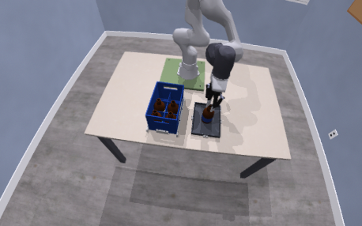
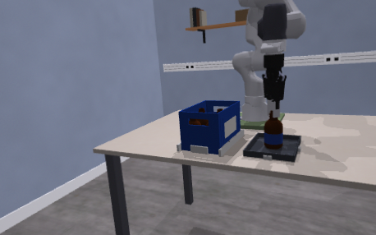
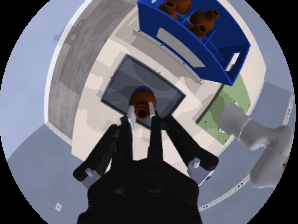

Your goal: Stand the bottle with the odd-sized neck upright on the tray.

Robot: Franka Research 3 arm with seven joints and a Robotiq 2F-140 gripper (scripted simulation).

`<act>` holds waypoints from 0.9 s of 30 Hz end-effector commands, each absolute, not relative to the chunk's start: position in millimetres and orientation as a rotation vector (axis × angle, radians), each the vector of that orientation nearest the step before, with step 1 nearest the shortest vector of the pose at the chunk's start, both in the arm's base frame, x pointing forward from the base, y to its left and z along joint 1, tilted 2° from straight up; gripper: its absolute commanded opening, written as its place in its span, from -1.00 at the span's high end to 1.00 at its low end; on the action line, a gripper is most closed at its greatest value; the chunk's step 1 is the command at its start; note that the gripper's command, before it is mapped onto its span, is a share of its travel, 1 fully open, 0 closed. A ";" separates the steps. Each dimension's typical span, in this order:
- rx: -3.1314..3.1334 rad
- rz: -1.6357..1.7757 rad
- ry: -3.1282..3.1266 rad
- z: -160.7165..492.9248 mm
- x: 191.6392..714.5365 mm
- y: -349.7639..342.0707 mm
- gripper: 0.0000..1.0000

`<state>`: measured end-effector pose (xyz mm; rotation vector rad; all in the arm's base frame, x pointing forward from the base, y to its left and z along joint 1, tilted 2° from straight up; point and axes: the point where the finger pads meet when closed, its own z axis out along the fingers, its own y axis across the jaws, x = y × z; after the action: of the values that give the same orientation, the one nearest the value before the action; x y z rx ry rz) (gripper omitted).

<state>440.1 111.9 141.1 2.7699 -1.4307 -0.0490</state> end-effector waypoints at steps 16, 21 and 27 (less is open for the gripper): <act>2.769 -0.040 -1.437 141.6 442.0 112.7 -1.00; 2.769 -0.040 -1.437 141.6 442.0 112.7 -1.00; 2.769 -0.040 -1.437 141.6 442.0 112.7 -1.00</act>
<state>440.5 112.0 141.3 2.7706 -1.4312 -0.0472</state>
